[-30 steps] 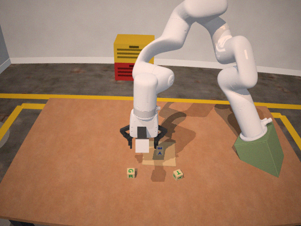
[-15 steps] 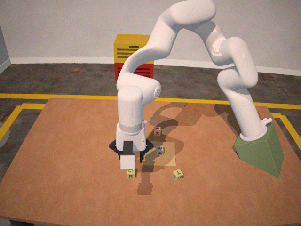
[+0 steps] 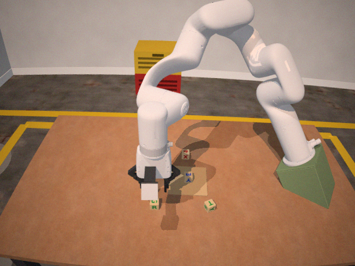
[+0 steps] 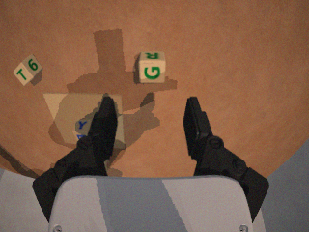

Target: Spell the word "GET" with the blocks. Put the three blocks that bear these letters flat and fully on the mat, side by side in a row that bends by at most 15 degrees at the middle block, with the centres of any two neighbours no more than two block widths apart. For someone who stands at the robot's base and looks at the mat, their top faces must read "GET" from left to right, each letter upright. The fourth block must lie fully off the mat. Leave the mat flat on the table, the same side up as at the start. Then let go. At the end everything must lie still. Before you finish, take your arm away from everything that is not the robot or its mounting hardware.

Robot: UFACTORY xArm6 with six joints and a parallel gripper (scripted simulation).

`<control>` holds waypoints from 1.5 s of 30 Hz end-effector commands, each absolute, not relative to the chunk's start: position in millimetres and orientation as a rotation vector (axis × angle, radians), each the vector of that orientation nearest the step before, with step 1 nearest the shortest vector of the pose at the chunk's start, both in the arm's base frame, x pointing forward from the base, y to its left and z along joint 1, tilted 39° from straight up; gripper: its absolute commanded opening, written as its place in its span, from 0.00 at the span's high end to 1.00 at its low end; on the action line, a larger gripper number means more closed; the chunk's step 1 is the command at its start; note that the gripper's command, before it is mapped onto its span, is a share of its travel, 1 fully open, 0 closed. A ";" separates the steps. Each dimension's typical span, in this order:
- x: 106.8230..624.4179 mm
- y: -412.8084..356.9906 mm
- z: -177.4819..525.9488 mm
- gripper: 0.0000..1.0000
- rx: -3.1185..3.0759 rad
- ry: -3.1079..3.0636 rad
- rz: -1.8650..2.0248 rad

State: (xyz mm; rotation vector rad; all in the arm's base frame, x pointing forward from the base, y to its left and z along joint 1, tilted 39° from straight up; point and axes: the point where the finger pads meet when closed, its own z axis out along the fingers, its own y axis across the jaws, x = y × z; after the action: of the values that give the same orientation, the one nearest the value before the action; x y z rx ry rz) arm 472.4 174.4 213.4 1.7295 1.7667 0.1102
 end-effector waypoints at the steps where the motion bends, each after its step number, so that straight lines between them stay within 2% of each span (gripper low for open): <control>1: 472.9 175.4 214.9 0.31 1.729 1.766 0.115; 45: 487.4 164.9 192.7 0.31 1.729 1.766 0.115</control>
State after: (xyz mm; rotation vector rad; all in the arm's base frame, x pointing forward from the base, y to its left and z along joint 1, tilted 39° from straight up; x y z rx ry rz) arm 482.7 166.8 197.4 1.7297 1.7668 0.1097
